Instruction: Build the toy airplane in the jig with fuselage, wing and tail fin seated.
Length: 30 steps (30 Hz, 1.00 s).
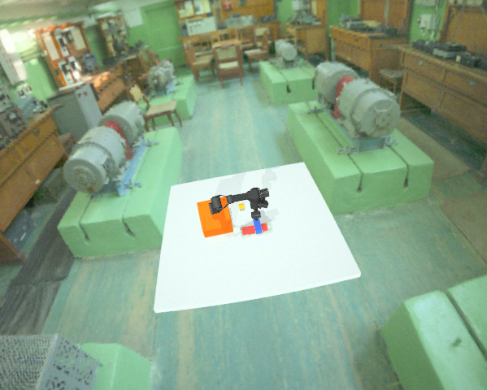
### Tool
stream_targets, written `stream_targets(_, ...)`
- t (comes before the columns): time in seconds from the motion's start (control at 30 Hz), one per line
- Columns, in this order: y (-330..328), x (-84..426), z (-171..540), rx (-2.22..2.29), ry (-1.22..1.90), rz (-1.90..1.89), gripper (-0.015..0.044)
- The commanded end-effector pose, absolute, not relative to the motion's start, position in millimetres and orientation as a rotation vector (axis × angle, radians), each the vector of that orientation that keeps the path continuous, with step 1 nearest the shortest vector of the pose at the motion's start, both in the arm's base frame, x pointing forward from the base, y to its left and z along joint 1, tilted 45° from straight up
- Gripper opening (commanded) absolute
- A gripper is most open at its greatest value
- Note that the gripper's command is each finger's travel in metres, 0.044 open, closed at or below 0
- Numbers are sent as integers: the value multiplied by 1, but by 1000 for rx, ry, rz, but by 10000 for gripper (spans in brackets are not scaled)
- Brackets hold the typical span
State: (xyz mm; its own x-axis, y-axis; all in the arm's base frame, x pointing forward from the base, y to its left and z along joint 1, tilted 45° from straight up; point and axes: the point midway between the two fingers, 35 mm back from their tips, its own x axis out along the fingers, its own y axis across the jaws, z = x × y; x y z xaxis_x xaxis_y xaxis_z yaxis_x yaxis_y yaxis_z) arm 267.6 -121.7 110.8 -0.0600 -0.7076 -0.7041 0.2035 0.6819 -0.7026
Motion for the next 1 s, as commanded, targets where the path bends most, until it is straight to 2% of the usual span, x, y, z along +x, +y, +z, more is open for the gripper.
stream_targets(0.0, -122, 268, 111, -502, 1478, -737, 440)
stream_targets(0.2, -113, 272, 103, -503, 1473, -729, 440)
stream_targets(0.5, -29, 282, 27, -486, 1466, -672, 440)
stream_targets(0.77, 64, 227, -65, -483, 1487, -704, 440)
stream_targets(0.97, 75, 211, -80, -491, 1483, -726, 440)
